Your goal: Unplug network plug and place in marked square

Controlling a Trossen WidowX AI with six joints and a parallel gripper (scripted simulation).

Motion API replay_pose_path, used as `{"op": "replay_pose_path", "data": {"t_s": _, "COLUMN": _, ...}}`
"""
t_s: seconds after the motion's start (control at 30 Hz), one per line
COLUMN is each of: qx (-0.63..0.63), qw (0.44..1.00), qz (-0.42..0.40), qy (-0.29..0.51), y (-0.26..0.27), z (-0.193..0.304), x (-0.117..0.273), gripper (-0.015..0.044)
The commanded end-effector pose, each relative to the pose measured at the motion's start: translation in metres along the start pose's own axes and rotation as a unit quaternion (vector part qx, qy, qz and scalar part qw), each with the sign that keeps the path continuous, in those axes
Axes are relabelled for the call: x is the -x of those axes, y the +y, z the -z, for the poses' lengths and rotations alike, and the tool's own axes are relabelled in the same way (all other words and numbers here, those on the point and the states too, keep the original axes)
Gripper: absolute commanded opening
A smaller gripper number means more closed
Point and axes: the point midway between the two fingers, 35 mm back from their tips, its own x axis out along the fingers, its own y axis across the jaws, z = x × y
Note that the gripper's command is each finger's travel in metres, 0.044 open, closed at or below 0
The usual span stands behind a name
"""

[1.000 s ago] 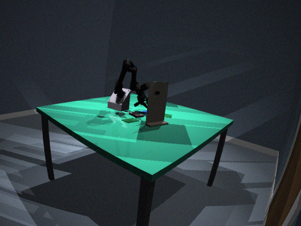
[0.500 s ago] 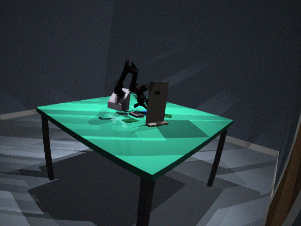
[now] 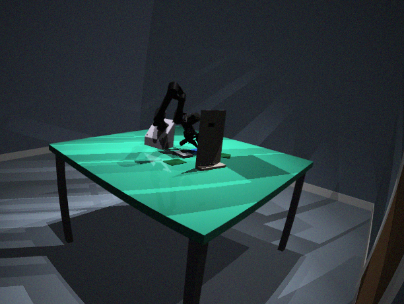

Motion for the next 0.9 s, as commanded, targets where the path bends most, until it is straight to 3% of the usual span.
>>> {"op": "replay_pose_path", "data": {"t_s": 0.0, "qx": 0.0, "qw": 1.0, "qz": 0.0, "qy": 0.0, "y": 0.0, "z": 0.0, "x": 0.0, "gripper": 0.0}}
{"op": "replay_pose_path", "data": {"t_s": 0.03, "qx": 0.0, "qw": 1.0, "qz": 0.0, "qy": 0.0, "y": 0.0, "z": 0.0, "x": 0.0, "gripper": 0.0}}
{"op": "replay_pose_path", "data": {"t_s": 0.23, "qx": 0.0, "qw": 1.0, "qz": 0.0, "qy": 0.0, "y": 0.0, "z": 0.0, "x": 0.0, "gripper": 0.0156}}
{"op": "replay_pose_path", "data": {"t_s": 0.87, "qx": 0.0, "qw": 1.0, "qz": 0.0, "qy": 0.002, "y": 0.001, "z": 0.002, "x": 0.011, "gripper": 0.0156}}
